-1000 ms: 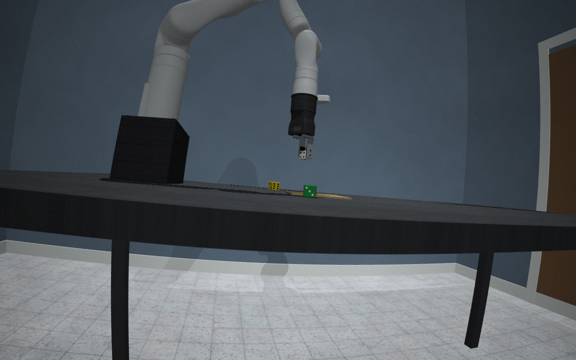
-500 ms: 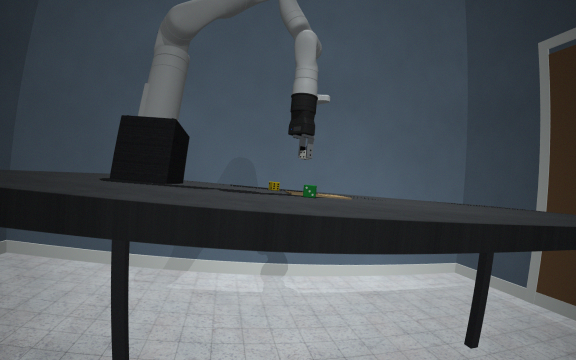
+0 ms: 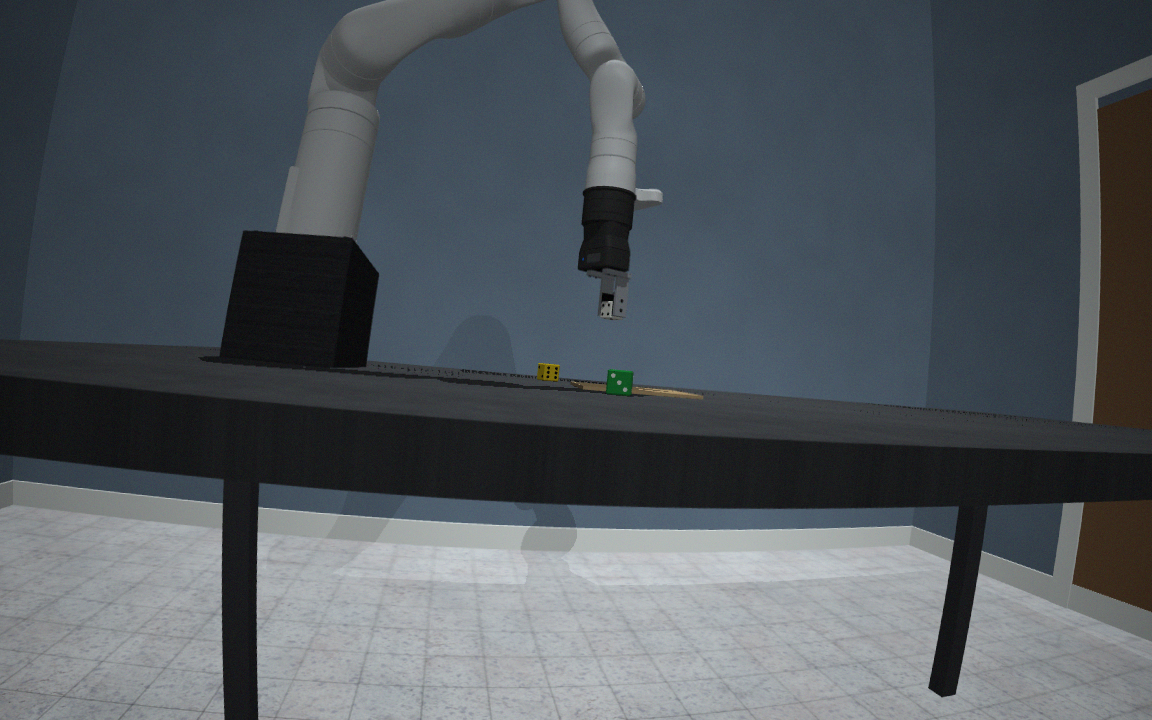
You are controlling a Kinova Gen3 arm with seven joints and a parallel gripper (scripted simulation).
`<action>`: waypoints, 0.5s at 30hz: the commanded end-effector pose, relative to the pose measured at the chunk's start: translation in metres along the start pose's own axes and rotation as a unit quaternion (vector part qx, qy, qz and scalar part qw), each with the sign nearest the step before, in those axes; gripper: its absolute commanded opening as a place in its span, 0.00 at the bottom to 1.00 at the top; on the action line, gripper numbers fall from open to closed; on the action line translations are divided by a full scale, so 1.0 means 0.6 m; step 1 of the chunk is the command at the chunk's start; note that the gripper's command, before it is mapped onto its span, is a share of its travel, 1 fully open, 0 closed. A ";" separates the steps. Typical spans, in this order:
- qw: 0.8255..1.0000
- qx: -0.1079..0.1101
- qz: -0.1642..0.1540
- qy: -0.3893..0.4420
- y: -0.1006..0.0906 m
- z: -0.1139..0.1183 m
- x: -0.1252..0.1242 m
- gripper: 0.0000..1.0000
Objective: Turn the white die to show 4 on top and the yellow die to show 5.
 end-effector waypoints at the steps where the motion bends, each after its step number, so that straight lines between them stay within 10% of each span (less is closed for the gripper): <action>1: 1.000 0.000 -0.001 0.012 0.001 0.000 -0.001 0.49; 15: 0.992 -0.001 -0.007 0.128 0.007 0.010 -0.001 0.49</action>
Point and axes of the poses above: the point where the finger pads meet when closed, its own y axis out along the fingers, its own z axis across the jaws, x = y × z, the point moved 10 cm from there along -y, back along the fingers, and after that the axes turned 5 degrees about -y, right-handed, at the moved point
